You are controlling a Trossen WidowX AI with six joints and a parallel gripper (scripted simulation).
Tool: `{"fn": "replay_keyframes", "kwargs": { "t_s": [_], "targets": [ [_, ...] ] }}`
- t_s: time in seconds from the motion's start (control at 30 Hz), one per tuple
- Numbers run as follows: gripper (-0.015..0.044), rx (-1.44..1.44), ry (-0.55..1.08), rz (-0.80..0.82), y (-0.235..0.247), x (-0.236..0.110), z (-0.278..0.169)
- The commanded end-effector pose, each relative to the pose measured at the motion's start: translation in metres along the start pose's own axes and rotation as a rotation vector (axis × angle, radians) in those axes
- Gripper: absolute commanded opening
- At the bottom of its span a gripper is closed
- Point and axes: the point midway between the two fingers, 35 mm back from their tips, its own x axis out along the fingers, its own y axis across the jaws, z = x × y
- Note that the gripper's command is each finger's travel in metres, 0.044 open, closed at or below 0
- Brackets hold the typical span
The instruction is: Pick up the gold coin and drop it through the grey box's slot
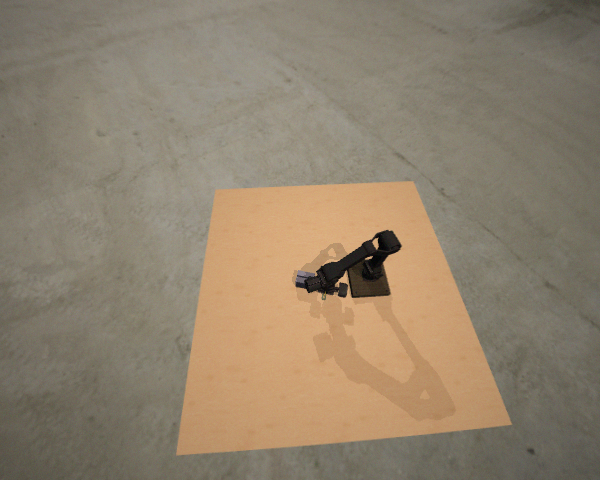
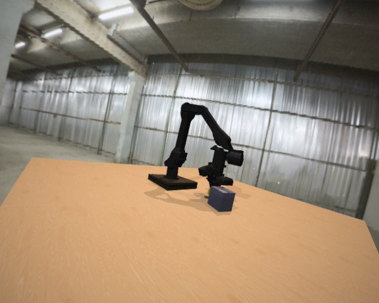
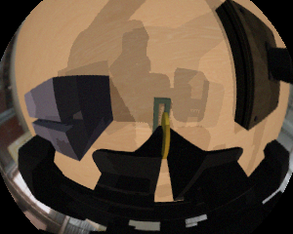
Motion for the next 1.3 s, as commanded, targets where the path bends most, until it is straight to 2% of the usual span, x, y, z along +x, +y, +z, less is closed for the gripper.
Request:
{"fn": "replay_keyframes", "kwargs": {
  "t_s": [0.0,1.03,1.27],
  "targets": [
    [0.0,0.004,0.002,0.01,0.003,-0.01,-0.001],
    [0.0,0.003,0.002,0.01,0.0,-0.088,0.0],
    [0.0,-0.118,0.001,0.01,0.001,-0.09,-0.001]
  ]
}}
